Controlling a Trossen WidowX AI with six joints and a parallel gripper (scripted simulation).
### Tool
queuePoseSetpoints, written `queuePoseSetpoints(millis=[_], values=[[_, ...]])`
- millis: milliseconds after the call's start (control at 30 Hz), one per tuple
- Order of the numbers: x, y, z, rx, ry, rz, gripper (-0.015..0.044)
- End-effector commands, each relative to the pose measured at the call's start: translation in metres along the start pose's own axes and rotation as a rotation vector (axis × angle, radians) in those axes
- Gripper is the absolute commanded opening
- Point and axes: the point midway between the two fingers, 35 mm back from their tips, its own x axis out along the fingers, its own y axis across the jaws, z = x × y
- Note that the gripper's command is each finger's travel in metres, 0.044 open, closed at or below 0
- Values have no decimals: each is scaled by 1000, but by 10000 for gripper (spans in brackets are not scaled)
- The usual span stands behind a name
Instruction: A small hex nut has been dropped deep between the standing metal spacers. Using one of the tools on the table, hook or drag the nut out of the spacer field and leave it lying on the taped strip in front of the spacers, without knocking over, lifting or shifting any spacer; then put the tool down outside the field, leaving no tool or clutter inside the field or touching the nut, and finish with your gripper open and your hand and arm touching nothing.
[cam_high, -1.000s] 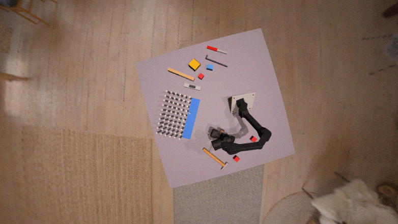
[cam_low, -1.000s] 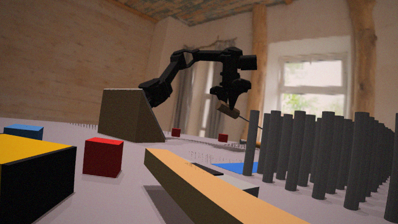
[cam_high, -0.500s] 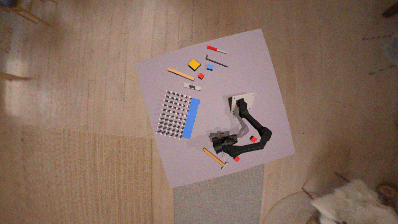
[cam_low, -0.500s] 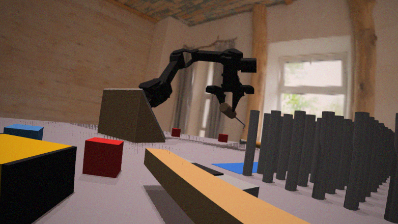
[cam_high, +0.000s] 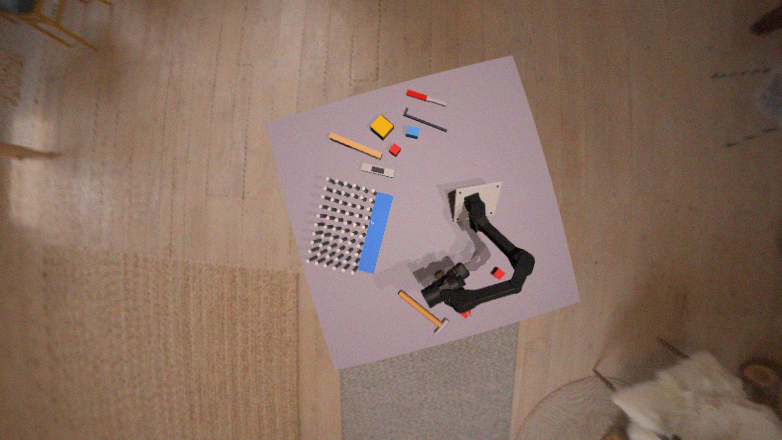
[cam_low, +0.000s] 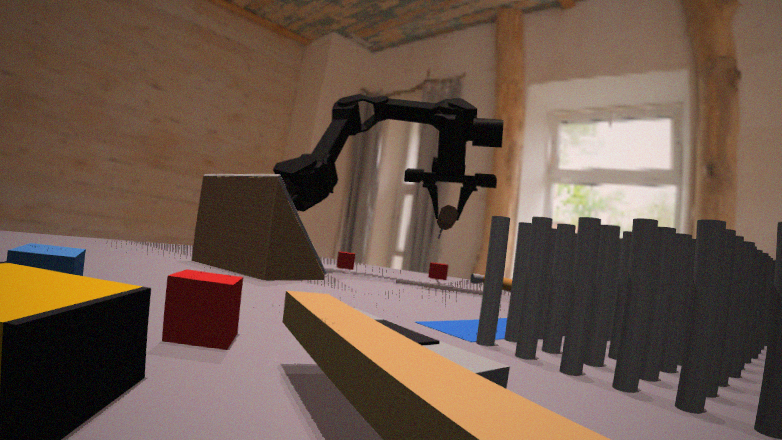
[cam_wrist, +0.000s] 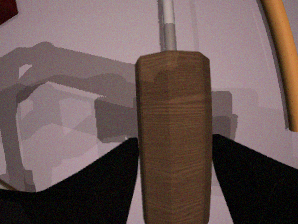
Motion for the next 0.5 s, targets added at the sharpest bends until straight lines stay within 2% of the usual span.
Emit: queuePoseSetpoints(millis=[0,467], values=[[-1,0,15,-159,-43,-5,0],[-1,4,51,-616,-171,-30,0]])
